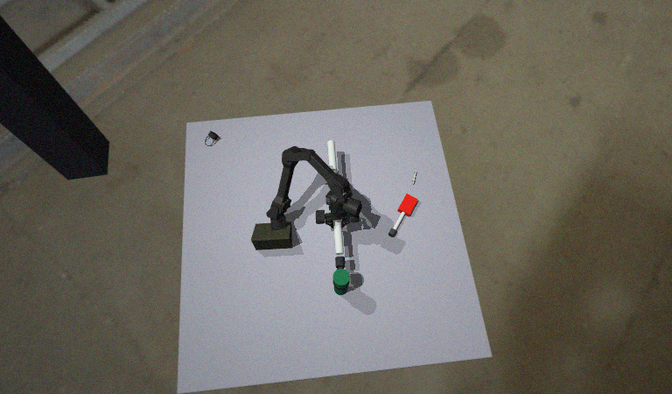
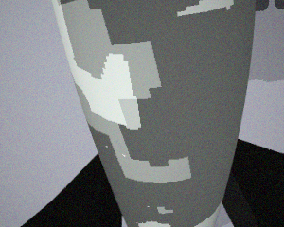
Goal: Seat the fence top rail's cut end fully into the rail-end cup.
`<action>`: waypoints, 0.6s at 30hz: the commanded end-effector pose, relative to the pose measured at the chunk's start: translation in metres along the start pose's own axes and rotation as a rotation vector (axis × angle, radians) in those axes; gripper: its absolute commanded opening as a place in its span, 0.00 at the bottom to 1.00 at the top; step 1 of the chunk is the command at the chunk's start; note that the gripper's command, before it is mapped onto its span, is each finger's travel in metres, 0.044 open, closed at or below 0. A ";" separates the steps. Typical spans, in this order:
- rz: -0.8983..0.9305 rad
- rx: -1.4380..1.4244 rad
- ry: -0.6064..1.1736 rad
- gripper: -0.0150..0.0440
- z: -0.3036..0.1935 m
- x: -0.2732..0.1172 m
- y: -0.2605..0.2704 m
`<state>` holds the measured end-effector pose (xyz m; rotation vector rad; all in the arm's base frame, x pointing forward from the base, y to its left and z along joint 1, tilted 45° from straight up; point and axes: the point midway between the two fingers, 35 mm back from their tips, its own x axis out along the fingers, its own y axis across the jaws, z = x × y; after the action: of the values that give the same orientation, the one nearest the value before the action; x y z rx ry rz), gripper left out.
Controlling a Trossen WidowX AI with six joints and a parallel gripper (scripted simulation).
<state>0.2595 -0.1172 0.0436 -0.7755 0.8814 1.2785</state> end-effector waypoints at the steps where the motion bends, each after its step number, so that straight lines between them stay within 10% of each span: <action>1: -0.007 0.000 0.007 0.25 -0.006 -0.005 -0.001; 18: -0.001 -0.002 0.000 0.25 -0.023 0.004 -0.001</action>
<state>0.2594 -0.1287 0.0343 -0.7710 0.8701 1.2846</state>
